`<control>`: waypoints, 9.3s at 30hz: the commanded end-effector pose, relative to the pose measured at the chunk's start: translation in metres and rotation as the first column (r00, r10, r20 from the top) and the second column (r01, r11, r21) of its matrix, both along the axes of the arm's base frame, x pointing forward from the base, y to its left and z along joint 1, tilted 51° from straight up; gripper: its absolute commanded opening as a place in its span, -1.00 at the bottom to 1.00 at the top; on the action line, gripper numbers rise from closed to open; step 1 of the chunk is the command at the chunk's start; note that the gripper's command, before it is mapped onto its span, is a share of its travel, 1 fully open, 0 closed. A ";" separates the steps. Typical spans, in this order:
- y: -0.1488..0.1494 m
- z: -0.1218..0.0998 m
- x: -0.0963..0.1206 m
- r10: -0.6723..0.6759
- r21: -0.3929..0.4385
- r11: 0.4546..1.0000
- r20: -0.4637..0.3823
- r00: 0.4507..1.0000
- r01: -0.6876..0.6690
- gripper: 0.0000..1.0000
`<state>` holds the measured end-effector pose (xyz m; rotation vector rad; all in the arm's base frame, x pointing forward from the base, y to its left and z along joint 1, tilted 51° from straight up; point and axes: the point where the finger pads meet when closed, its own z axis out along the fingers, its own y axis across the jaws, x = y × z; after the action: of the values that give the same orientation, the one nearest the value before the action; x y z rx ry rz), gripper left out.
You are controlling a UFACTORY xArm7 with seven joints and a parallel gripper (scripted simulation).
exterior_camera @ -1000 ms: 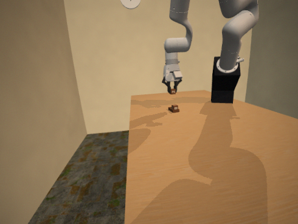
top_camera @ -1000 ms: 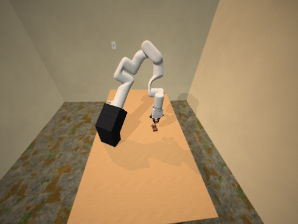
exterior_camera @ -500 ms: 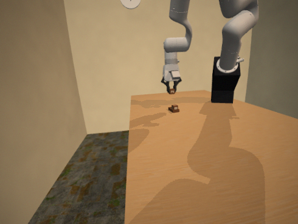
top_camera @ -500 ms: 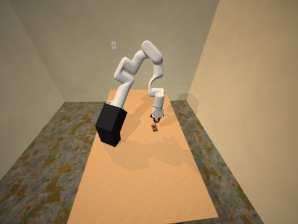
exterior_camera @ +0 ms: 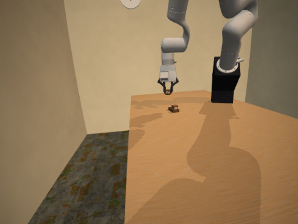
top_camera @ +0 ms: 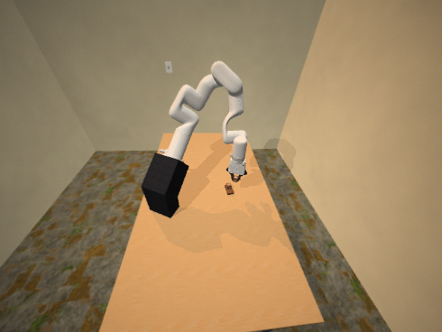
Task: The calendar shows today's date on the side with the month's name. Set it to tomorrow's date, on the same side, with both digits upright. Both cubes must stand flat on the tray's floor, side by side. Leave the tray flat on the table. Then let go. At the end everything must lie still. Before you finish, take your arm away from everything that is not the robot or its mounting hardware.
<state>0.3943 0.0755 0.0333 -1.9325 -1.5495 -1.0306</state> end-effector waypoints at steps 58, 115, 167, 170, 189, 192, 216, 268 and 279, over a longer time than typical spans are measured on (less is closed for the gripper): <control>0.021 0.038 0.059 -0.446 -0.056 0.714 -0.804 0.393 0.698 -0.43; 0.092 -0.021 0.085 -0.446 -0.056 0.715 -0.804 0.392 0.697 -0.43; 0.091 -0.021 0.087 -0.446 -0.056 0.715 -0.804 0.392 0.697 -0.43; 0.091 -0.021 0.087 -0.446 -0.056 0.715 -0.804 0.392 0.697 -0.43; 0.093 -0.023 0.088 -0.446 -0.056 0.715 -0.804 0.392 0.697 -0.43; 0.094 -0.023 0.088 -0.446 -0.056 0.715 -0.804 0.392 0.697 -0.43; 0.094 -0.023 0.088 -0.446 -0.056 0.715 -0.804 0.392 0.697 -0.43; 0.094 -0.023 0.088 -0.446 -0.056 0.715 -0.804 0.392 0.697 -0.43; 0.094 -0.023 0.088 -0.446 -0.056 0.715 -0.804 0.392 0.697 -0.26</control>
<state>0.4813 0.1709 0.0103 -2.2707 -0.1686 -0.4250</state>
